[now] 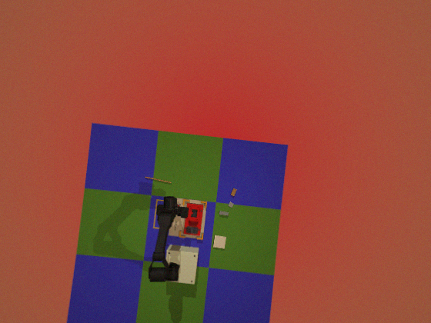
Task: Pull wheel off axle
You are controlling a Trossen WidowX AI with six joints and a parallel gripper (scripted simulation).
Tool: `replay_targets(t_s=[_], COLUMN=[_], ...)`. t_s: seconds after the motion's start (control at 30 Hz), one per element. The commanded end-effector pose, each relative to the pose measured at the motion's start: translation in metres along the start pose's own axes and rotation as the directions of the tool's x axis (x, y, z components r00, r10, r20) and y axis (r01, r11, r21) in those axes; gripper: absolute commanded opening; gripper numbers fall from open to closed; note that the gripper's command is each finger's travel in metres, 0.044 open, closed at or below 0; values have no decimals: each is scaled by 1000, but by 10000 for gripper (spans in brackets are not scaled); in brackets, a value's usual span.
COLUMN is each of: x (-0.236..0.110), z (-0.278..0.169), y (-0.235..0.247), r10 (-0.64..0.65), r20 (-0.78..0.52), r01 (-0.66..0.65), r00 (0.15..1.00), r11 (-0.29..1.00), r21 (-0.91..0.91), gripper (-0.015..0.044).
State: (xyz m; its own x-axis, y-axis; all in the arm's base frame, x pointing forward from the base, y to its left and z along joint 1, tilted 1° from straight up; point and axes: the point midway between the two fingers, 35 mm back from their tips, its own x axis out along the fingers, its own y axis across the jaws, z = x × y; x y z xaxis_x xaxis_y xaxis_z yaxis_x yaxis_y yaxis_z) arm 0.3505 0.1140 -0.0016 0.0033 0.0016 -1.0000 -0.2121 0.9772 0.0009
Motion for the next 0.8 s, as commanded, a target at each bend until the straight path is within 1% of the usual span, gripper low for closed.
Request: replay_targets(t_s=[0.0,0.77], x=[-9,-16], z=[1,1], y=[0,0], r10=[2,3], r20=[8,7], r01=[-2,-3], r00=[1000,1000], r11=[1000,1000], r21=[2,3], gripper=[0,0])
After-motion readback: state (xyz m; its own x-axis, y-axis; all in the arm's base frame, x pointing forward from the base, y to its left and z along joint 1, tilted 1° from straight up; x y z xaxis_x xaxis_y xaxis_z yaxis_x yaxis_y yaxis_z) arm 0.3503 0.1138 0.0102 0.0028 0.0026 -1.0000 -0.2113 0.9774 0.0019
